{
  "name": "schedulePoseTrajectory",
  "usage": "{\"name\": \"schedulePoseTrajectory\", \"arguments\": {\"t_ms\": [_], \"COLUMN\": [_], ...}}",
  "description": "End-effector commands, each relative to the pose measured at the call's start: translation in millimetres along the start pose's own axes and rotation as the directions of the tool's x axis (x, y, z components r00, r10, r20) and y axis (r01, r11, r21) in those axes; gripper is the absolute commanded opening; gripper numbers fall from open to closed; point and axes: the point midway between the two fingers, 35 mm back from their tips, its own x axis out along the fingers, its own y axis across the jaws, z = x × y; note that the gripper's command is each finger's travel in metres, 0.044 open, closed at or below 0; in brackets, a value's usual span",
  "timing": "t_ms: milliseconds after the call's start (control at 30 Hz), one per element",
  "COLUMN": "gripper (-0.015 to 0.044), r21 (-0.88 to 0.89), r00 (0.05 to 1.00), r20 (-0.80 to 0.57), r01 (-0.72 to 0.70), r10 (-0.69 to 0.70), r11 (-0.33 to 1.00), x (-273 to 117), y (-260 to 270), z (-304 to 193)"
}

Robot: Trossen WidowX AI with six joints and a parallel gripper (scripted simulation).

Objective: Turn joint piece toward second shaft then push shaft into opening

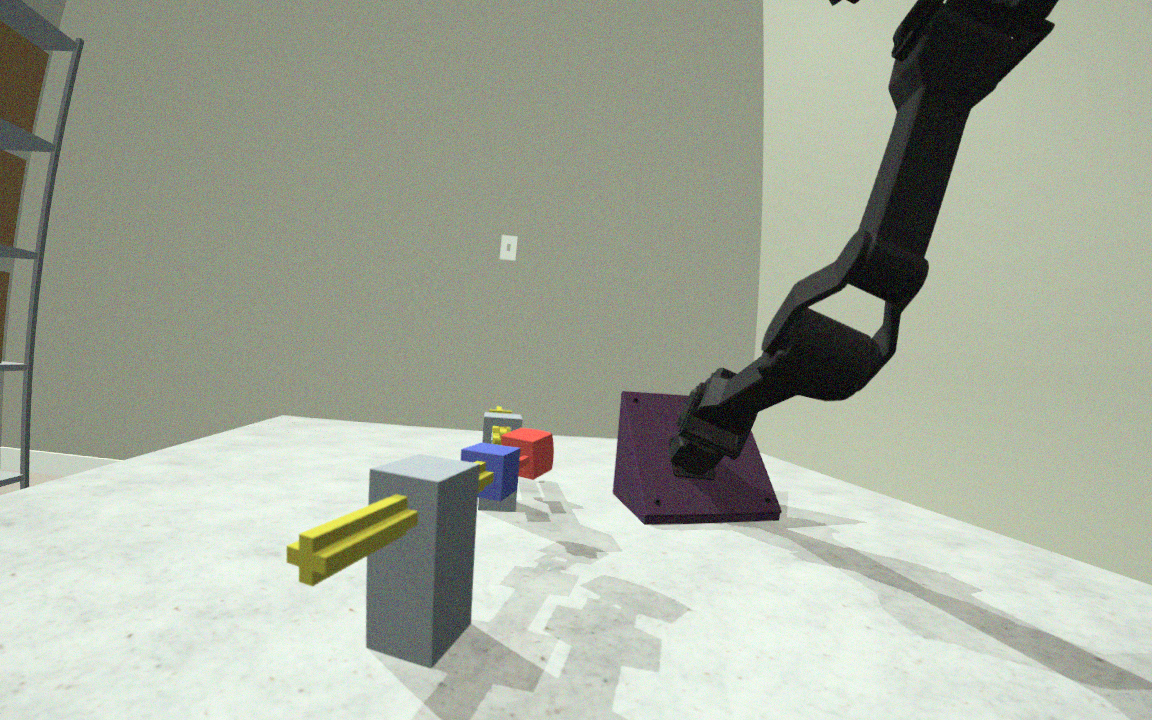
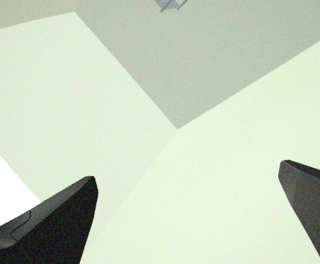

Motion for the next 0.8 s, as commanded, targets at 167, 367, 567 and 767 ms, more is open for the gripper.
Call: {"name": "schedulePoseTrajectory", "arguments": {"t_ms": [167,367,567,767], "gripper": [0.044,0.044,0.044,0.044], "r21": [0.225,0.406,0.474,0.521], "r00": [0.999,0.999,0.997,0.994], "r20": [-0.035,-0.052,-0.072,-0.093], "r01": [0.019,0.024,0.054,0.091], "r10": [-0.012,-0.003,-0.023,-0.049], "r11": [0.974,0.914,0.879,0.849], "x": [2.2,5.9,11.8,17.7], "y": [29.1,53.5,66.3,70.8], "z": [6.0,14.0,18.5,20.9]}}
